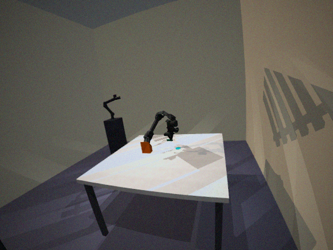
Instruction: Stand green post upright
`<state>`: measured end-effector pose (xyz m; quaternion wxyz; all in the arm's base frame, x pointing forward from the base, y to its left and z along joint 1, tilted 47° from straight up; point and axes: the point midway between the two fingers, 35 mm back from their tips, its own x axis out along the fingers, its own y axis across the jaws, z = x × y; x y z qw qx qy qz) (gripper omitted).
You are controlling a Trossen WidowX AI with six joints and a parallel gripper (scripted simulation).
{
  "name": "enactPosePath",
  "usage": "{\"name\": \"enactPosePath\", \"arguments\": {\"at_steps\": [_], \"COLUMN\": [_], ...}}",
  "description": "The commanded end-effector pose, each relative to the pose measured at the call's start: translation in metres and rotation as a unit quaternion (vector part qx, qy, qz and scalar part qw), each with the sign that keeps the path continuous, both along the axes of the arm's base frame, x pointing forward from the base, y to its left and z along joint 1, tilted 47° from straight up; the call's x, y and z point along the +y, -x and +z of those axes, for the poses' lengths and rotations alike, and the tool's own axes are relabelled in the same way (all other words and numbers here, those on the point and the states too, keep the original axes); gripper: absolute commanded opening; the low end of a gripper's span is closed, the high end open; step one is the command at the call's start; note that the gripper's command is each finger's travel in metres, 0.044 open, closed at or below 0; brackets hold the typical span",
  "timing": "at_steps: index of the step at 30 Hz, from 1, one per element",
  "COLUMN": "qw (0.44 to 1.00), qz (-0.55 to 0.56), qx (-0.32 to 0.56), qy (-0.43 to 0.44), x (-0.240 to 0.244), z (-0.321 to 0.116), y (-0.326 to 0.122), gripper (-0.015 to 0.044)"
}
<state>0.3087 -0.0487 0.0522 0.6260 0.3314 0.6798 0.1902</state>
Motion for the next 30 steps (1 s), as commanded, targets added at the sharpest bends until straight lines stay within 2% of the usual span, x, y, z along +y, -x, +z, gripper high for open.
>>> {"name": "enactPosePath", "arguments": {"at_steps": [1,30], "qw": [1.000,0.998], "qz": [-0.006,-0.047], "qx": [0.003,0.048], "qy": [-0.001,-0.020], "x": [0.007,0.064], "z": [0.009,0.067], "y": [-0.006,-0.028], "gripper": [0.0023,0.0023]}}
